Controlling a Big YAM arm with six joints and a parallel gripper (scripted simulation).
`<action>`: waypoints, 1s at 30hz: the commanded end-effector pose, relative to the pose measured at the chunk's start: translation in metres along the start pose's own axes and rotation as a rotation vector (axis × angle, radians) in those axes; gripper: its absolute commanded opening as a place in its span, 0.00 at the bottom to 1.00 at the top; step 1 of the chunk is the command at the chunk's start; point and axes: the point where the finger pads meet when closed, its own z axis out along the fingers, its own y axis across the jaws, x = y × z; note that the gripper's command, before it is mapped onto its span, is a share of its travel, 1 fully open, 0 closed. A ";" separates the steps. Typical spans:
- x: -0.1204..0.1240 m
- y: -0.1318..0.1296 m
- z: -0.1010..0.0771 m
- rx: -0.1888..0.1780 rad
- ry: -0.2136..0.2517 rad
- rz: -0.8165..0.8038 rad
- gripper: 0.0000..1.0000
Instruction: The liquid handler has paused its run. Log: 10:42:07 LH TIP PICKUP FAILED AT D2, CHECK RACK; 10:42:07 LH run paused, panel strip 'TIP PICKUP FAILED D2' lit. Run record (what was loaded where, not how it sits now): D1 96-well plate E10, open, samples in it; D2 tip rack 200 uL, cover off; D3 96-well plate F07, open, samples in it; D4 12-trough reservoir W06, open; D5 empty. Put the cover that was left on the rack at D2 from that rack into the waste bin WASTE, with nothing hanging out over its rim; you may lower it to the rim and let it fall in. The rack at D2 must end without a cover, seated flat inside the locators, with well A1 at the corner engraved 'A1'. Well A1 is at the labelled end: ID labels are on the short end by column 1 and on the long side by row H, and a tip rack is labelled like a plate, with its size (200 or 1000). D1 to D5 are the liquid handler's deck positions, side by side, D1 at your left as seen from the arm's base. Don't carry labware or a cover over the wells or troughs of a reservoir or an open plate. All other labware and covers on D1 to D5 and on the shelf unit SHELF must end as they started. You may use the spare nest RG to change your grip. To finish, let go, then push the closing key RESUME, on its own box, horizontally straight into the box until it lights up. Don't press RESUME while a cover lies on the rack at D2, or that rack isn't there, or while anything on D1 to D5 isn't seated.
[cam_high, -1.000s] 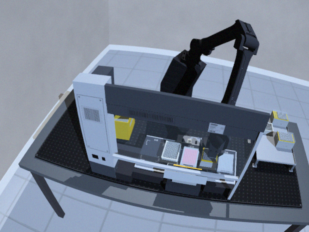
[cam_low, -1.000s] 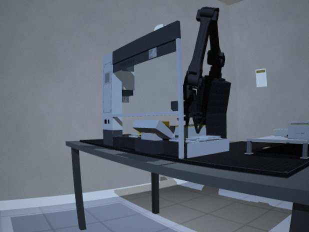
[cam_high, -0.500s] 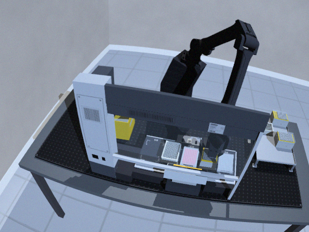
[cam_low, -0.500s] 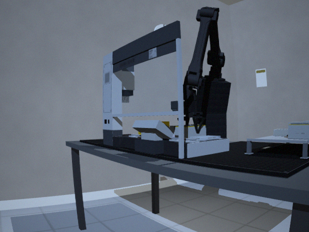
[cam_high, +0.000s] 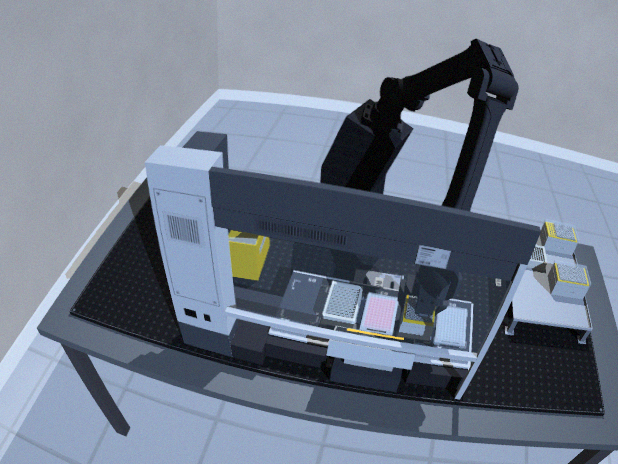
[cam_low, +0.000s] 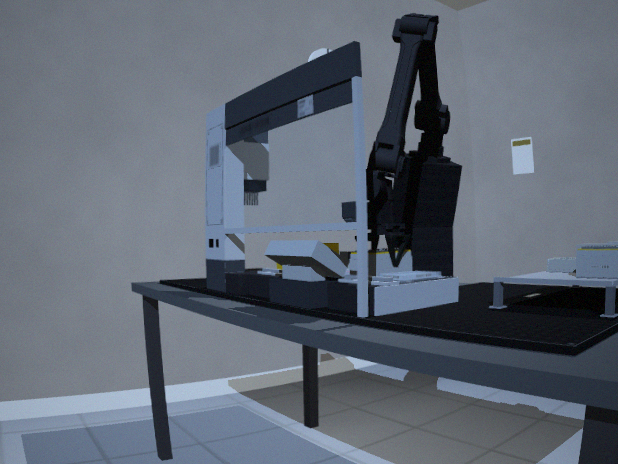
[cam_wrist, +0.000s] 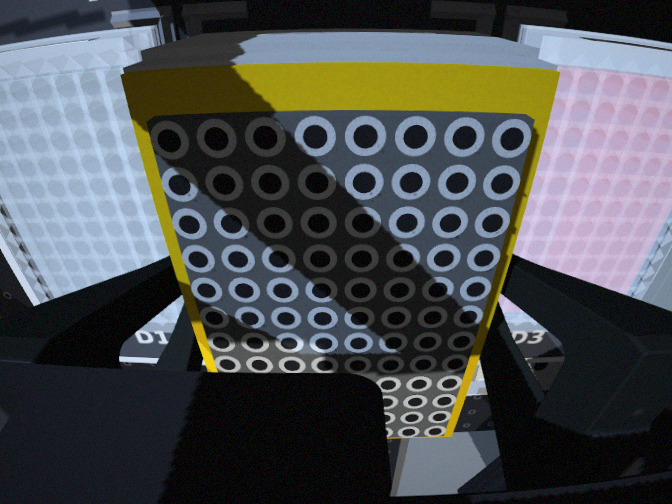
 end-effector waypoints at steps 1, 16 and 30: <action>-0.009 0.001 -0.015 -0.003 -0.021 0.018 0.00; -0.009 -0.001 -0.037 -0.005 -0.021 0.004 0.00; -0.009 -0.001 -0.057 -0.005 -0.021 0.004 0.00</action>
